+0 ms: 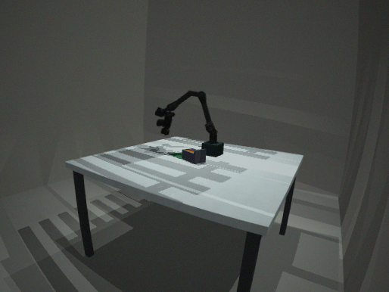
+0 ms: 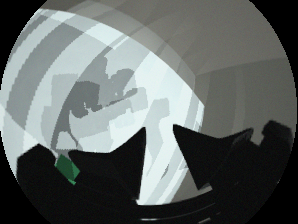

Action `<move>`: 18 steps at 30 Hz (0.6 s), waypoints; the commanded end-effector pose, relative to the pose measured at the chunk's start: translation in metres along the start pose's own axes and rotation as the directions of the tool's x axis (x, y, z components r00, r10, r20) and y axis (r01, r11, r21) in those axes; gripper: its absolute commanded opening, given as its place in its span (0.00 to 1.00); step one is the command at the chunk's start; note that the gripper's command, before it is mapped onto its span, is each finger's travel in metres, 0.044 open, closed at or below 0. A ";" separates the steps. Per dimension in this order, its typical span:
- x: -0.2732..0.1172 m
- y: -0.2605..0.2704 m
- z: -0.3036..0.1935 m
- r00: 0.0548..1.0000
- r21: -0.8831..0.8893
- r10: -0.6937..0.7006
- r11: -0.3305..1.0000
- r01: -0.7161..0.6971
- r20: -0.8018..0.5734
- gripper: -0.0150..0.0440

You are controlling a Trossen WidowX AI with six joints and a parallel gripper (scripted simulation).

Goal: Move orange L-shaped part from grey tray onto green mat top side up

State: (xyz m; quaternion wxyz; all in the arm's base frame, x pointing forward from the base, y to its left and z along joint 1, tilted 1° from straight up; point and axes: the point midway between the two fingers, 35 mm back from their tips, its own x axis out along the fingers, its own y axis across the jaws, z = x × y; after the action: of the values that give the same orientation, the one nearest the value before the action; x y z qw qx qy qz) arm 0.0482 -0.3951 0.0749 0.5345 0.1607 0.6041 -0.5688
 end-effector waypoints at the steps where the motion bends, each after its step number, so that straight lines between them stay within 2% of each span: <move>1: -0.040 0.061 0.006 0.993 -0.093 0.103 0.991 -0.097 0.062 0.56; 10: -0.135 0.190 -0.026 0.934 -0.280 0.345 0.909 -0.308 0.093 0.56; 18: -0.218 0.273 -0.113 0.864 -0.429 0.503 0.778 -0.460 -0.012 0.56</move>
State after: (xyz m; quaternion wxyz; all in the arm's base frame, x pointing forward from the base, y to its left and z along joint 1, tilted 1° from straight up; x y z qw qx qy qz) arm 0.2839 -0.1795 0.0862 0.7065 0.1550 0.6105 -0.3226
